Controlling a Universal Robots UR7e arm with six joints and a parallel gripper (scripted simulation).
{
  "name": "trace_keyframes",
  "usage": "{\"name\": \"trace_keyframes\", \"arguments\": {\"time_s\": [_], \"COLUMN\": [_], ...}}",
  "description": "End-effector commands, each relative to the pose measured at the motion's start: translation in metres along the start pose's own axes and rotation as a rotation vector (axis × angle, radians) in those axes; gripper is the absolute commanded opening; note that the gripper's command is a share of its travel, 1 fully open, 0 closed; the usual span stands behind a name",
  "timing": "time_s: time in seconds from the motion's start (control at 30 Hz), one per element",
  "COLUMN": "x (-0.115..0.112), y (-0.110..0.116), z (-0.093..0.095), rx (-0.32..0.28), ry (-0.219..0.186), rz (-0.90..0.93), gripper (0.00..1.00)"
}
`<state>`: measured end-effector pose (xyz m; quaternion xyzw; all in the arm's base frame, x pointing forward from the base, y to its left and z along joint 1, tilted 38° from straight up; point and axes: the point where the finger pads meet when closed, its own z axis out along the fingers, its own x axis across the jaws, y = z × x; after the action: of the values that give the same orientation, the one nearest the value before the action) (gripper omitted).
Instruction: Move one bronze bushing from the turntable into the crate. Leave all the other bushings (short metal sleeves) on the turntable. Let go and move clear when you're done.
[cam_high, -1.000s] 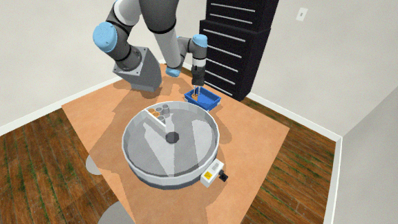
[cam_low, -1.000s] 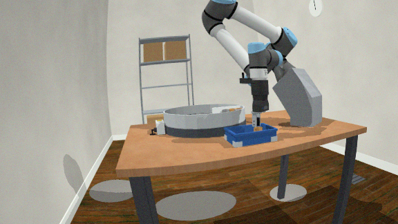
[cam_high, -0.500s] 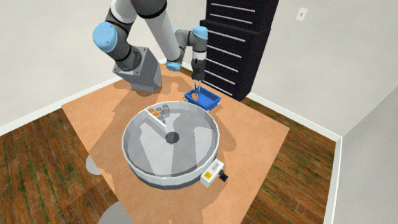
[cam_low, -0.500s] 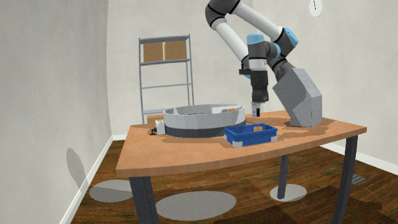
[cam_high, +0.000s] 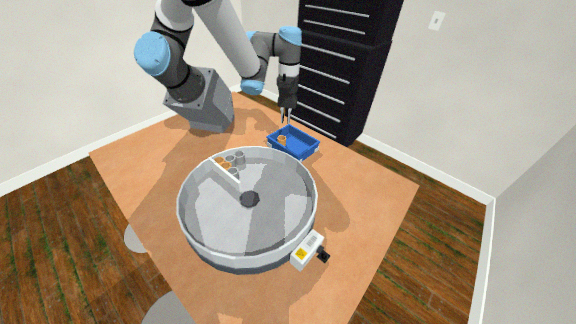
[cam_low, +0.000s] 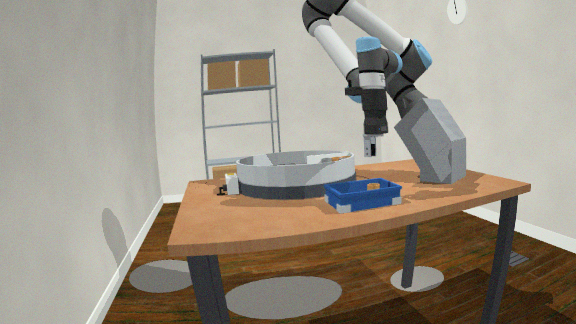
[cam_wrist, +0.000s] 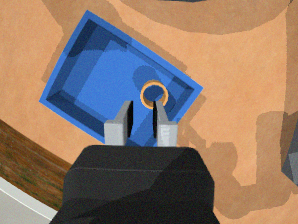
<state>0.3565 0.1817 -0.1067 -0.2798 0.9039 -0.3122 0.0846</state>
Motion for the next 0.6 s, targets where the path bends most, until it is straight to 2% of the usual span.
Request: {"name": "trace_keyframes", "arguments": {"time_s": [0.0,0.23,0.4,0.57], "x": [0.0,0.0,0.0,0.0], "y": [0.0,0.0,0.0,0.0], "z": [-0.006,-0.006,-0.046,-0.046], "rx": [0.0,0.0,0.0,0.0], "ry": [0.003,0.003,0.002,0.002], "rz": [0.001,0.001,0.001,0.001], "gripper": [0.47,0.47,0.47,0.47]}}
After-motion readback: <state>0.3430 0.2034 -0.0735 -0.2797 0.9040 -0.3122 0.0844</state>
